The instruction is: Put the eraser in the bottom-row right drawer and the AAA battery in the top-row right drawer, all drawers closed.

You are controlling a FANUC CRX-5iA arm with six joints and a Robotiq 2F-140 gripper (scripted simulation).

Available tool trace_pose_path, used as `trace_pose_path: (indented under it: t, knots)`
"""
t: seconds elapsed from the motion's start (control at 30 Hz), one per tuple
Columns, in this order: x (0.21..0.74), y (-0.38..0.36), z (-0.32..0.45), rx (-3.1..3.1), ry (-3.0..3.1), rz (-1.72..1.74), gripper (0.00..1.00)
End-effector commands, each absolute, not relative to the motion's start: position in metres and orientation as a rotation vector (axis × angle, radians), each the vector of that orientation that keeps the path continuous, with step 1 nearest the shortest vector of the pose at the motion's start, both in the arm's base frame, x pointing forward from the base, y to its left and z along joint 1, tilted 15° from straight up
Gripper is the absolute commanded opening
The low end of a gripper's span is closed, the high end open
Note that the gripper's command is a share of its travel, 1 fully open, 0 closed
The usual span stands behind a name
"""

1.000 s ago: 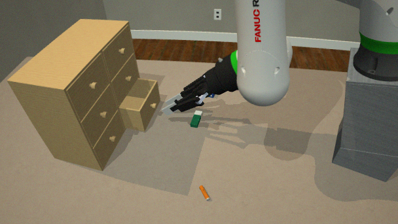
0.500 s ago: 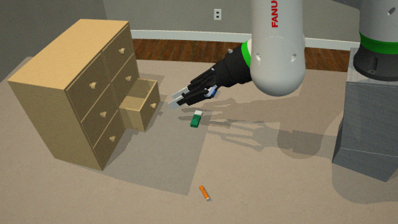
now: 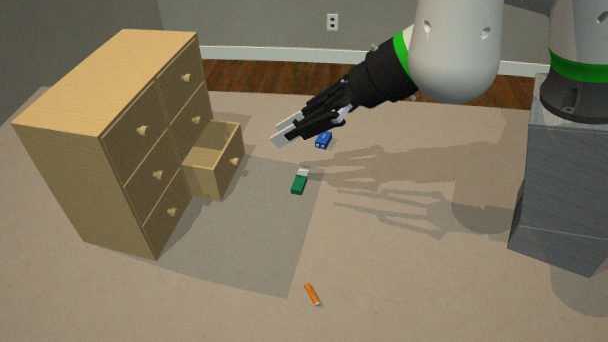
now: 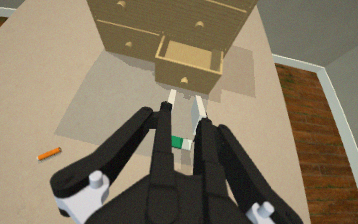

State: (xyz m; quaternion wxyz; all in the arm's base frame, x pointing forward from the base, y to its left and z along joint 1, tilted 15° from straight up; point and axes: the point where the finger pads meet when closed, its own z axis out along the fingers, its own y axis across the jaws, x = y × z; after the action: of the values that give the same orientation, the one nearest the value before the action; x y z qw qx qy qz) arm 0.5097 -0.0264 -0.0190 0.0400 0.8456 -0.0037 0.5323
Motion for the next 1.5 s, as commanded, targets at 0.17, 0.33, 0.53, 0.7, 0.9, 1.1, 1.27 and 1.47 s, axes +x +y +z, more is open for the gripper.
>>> trace_pose_path:
  t: [0.17,0.33,0.53,0.7,0.9,1.1,1.27,1.47]
  knots:
    - [0.514,0.018,-0.030,2.784,-0.005,1.571,0.20]
    - [0.510,0.062,-0.038,2.990,0.023,1.452,0.20]
    - [0.483,0.107,-0.038,3.238,0.093,1.132,0.20]
    - [0.462,0.109,-0.031,3.293,0.118,0.933,0.20]
    - [0.424,0.071,-0.003,3.252,0.097,0.682,0.20]
    - [0.409,0.042,0.015,3.193,0.052,0.522,0.20]
    - [0.394,0.006,0.040,3.107,-0.016,0.431,0.20]
    - [0.386,-0.016,0.055,3.043,-0.067,0.383,0.20]
